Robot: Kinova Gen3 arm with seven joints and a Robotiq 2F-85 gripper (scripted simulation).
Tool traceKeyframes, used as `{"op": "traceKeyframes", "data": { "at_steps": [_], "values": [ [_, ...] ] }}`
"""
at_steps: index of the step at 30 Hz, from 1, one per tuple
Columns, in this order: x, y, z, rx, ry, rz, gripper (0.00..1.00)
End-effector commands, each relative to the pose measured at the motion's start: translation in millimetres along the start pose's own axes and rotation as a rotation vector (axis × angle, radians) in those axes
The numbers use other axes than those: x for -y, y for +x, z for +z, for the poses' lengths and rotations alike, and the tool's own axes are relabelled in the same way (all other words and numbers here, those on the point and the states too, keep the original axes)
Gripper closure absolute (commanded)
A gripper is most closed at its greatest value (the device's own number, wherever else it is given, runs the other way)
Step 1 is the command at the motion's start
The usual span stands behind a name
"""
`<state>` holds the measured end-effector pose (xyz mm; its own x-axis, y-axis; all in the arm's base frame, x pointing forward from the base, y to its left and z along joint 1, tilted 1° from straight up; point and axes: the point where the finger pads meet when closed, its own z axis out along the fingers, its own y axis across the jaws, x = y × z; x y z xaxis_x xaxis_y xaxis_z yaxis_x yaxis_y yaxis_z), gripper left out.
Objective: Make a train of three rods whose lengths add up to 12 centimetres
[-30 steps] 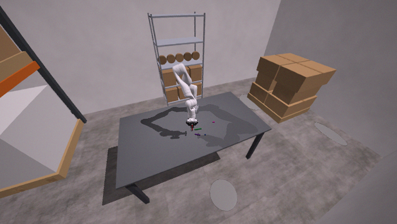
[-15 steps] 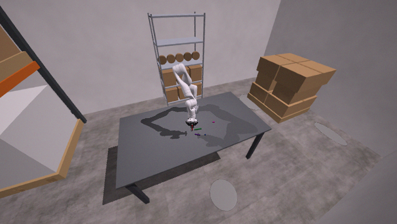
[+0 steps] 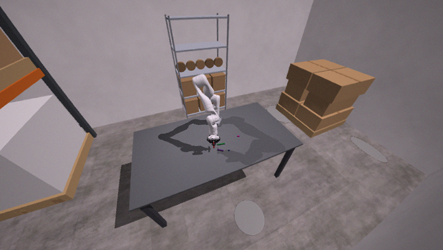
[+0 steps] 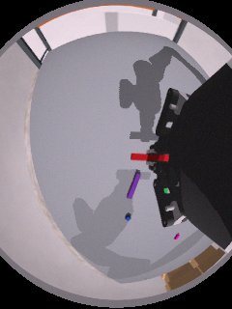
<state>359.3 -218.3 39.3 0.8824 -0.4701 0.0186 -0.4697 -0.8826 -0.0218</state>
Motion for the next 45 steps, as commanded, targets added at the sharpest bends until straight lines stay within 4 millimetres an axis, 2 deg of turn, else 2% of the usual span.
{"op": "traceKeyframes", "data": {
  "at_steps": [1, 10, 15, 45],
  "values": [
    [5, -3, 14, 0.010, 0.003, -0.002, 0.95],
    [5, -4, 44, 0.011, 0.003, -0.002, 0.95],
    [5, -3, 52, 0.010, 0.004, -0.003, 0.95],
    [4, -3, 52, 0.009, 0.002, -0.002, 0.95]
  ]
}}
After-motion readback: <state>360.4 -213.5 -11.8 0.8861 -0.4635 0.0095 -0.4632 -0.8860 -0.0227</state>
